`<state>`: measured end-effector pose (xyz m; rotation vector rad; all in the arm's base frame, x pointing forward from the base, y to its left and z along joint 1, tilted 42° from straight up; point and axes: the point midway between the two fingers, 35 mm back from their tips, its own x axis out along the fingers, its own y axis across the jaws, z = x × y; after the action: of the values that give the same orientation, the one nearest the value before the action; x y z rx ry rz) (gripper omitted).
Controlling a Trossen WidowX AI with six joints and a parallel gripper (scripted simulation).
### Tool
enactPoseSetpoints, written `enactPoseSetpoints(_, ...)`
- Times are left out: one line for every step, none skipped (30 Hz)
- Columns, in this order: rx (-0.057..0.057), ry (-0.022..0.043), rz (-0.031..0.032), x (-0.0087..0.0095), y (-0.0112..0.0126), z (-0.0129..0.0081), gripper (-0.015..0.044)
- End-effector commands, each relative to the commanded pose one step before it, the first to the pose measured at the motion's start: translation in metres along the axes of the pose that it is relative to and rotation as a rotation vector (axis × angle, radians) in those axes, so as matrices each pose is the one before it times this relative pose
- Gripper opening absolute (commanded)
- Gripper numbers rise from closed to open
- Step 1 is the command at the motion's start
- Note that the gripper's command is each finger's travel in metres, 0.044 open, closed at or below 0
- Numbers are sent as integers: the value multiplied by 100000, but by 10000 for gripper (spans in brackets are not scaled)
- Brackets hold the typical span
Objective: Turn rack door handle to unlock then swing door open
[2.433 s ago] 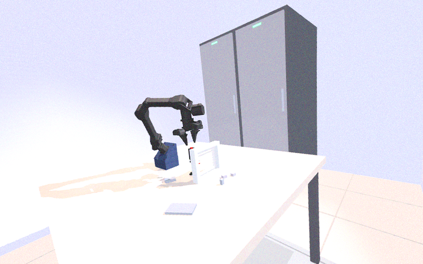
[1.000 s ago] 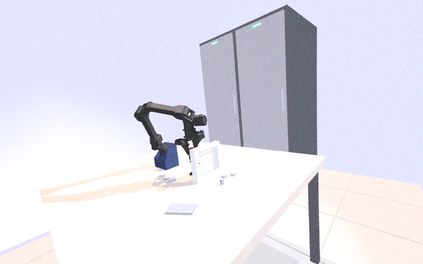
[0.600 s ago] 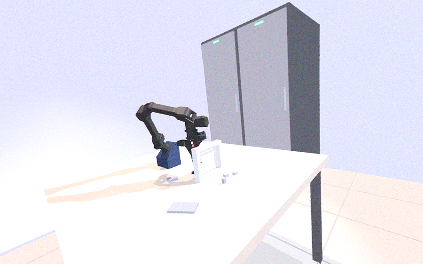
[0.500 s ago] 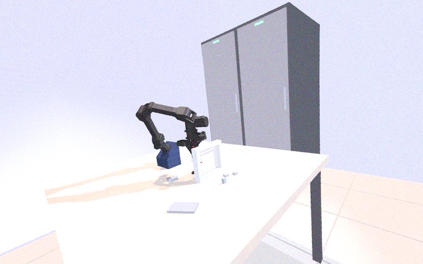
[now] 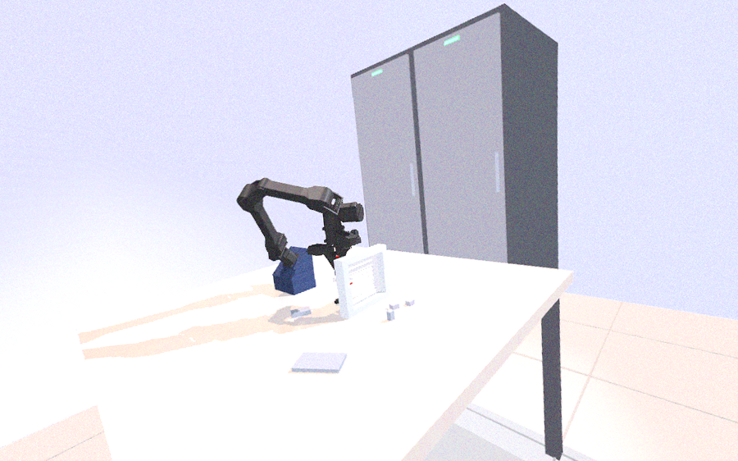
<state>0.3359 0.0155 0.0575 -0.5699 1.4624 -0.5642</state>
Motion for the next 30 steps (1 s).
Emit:
enactPoseSetpoints(15157,297,-407,161,-17,-128,13)
enactPoseSetpoints(4928,0,0,0,0,0,13)
enactPoseSetpoints(4928,0,0,0,0,0,13)
enactPoseSetpoints(4928,0,0,0,0,0,13)
enactPoseSetpoints(4928,0,0,0,0,0,13)
enactPoseSetpoints(4927,2,0,1,0,0,13)
enactPoseSetpoints(4928,2,0,1,0,0,13)
enactPoseSetpoints(4928,2,0,1,0,0,13)
enactPoseSetpoints(4928,2,0,1,0,0,13)
enactPoseSetpoints(4928,2,-1,1,0,0,13)
enactPoseSetpoints(4928,1,-1,0,0,0,13)
enactPoseSetpoints(4928,0,0,0,0,0,13)
enactPoseSetpoints(4928,0,0,0,0,0,13)
enactPoseSetpoints(4928,0,0,0,0,0,13)
enactPoseSetpoints(4928,0,0,0,0,0,13)
enactPoseSetpoints(4926,0,0,0,0,0,13)
enactPoseSetpoints(4928,0,0,0,0,0,13)
enactPoseSetpoints(4928,0,0,0,0,0,13)
enactPoseSetpoints(4928,0,0,0,0,0,13)
enactPoseSetpoints(4928,0,0,0,0,0,13)
enactPoseSetpoints(4928,0,0,0,0,0,13)
enactPoseSetpoints(4928,0,0,0,0,0,13)
enactPoseSetpoints(4928,0,0,0,0,0,13)
enactPoseSetpoints(4928,0,0,0,0,0,13)
enactPoseSetpoints(4928,0,0,0,0,0,13)
enactPoseSetpoints(4926,0,0,0,0,0,13)
enactPoseSetpoints(4928,0,0,0,0,0,13)
enactPoseSetpoints(4928,0,0,0,0,0,13)
enactPoseSetpoints(4928,0,0,0,0,0,13)
enactPoseSetpoints(4928,0,0,0,0,0,13)
